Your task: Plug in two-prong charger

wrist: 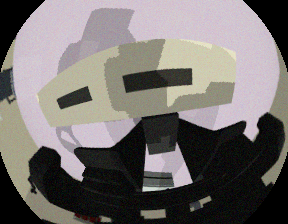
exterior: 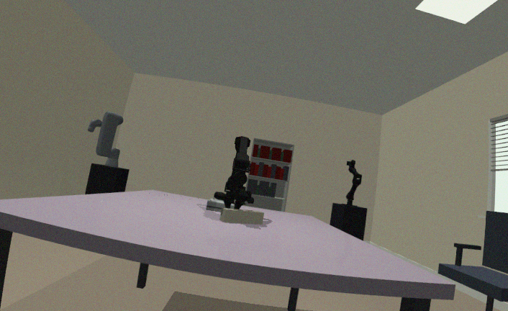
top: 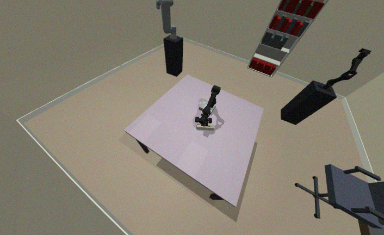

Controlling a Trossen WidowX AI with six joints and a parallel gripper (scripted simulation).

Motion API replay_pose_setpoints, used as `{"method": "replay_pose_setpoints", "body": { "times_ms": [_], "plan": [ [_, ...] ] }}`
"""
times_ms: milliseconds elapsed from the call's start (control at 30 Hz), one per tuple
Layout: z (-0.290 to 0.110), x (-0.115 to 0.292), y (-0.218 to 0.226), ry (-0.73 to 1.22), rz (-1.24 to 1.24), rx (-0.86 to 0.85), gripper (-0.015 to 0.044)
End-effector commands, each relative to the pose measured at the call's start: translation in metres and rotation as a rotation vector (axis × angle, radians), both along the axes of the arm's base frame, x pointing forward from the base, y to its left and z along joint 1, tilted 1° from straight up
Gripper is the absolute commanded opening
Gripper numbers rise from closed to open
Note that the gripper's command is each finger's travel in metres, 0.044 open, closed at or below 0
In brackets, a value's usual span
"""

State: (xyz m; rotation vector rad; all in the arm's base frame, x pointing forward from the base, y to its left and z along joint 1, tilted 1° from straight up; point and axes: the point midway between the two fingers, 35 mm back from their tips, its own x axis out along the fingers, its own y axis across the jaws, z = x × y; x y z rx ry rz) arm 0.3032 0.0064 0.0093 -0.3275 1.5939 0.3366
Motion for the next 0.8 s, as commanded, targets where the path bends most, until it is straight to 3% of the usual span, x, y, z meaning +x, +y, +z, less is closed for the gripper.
{"method": "replay_pose_setpoints", "body": {
  "times_ms": [0,767],
  "plan": [
    [0.0000,0.0000,0.0000,0.000,0.000,0.000,0.0000],
    [-0.0001,-0.0038,-0.0017,-0.009,-0.004,0.004,0.0000]
  ]
}}
